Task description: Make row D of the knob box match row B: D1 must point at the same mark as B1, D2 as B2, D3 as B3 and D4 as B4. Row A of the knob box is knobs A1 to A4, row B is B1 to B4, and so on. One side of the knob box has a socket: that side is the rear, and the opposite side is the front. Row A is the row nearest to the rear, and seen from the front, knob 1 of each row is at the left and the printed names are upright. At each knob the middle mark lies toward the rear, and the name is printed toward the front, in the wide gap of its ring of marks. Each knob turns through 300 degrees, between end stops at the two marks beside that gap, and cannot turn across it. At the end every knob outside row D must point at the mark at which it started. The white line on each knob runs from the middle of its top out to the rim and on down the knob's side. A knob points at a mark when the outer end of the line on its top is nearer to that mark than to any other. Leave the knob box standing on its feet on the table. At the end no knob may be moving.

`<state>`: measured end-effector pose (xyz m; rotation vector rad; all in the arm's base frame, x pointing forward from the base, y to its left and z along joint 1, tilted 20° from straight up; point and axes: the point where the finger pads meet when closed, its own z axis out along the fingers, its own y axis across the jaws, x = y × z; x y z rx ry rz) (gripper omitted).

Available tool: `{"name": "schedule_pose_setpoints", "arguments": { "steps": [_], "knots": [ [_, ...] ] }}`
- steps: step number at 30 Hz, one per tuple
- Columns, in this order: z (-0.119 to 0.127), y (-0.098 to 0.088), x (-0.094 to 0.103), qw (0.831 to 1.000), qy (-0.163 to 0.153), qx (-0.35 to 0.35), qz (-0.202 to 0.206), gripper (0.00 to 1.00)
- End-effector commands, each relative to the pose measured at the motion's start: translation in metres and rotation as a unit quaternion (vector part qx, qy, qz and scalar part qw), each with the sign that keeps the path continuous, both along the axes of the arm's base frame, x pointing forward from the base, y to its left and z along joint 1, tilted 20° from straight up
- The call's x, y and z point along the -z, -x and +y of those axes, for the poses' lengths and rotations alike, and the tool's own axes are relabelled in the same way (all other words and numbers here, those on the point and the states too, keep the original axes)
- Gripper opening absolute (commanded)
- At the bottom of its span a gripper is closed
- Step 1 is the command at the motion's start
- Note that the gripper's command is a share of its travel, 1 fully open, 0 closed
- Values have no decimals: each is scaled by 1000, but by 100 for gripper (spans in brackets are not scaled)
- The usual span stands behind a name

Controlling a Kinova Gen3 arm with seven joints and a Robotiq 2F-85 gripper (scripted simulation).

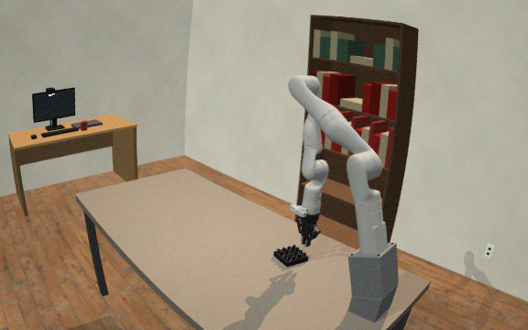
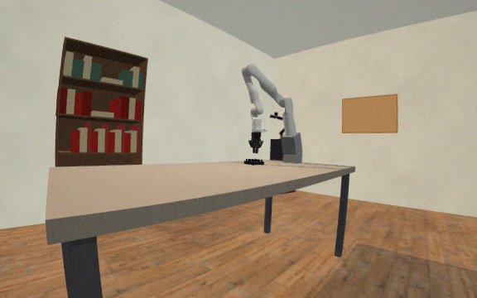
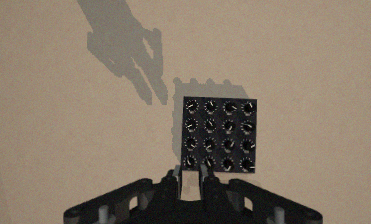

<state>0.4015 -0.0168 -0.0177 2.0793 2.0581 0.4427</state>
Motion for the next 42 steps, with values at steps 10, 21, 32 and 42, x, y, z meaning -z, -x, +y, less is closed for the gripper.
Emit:
{"name": "schedule_pose_setpoints", "arguments": {
  "steps": [10,21,32,42],
  "knots": [
    [0,-7,14,1000,1,4,-1,19],
    [0,-11,25,1000,1,4,0,19],
    [1,-14,33,1000,1,4,0,19],
    [1,-14,34,1000,1,4,0,19]
  ]
}}
